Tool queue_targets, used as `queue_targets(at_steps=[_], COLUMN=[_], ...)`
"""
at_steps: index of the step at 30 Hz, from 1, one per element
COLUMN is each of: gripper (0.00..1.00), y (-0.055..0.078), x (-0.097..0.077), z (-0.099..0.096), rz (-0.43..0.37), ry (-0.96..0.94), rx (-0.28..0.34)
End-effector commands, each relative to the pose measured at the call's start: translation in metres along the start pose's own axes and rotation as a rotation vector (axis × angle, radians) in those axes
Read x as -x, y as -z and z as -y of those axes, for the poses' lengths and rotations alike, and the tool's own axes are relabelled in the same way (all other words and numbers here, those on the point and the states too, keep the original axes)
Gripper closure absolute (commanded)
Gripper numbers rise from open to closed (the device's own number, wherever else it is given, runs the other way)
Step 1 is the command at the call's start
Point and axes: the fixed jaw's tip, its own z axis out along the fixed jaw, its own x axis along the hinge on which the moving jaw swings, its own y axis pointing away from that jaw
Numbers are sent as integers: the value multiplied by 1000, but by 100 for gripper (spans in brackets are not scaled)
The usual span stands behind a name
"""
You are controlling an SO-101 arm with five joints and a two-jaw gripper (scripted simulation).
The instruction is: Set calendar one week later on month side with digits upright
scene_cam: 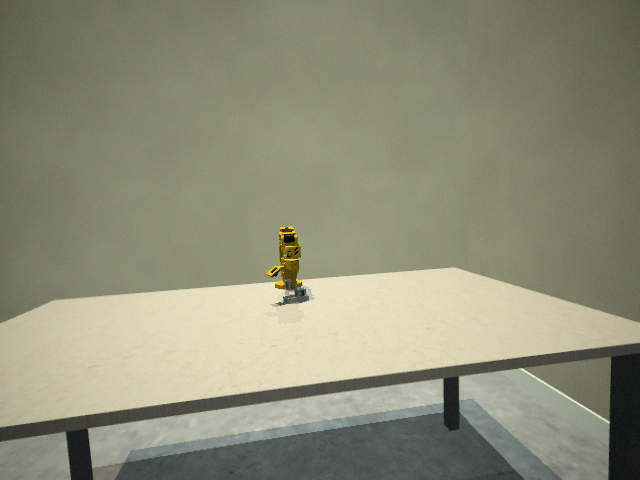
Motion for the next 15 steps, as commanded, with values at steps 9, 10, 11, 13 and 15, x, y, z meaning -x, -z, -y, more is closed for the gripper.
queue_targets(at_steps=[9,10,11,13,15], gripper=[100,100,100,100,100], y=[30,30,30,30,30], x=[0,0,0,0,-2], z=[-7,-7,-7,-7,-8], rz=[35,35,35,35,35], ry=[-1,-1,-1,2,11], rx=[93,93,93,93,91])
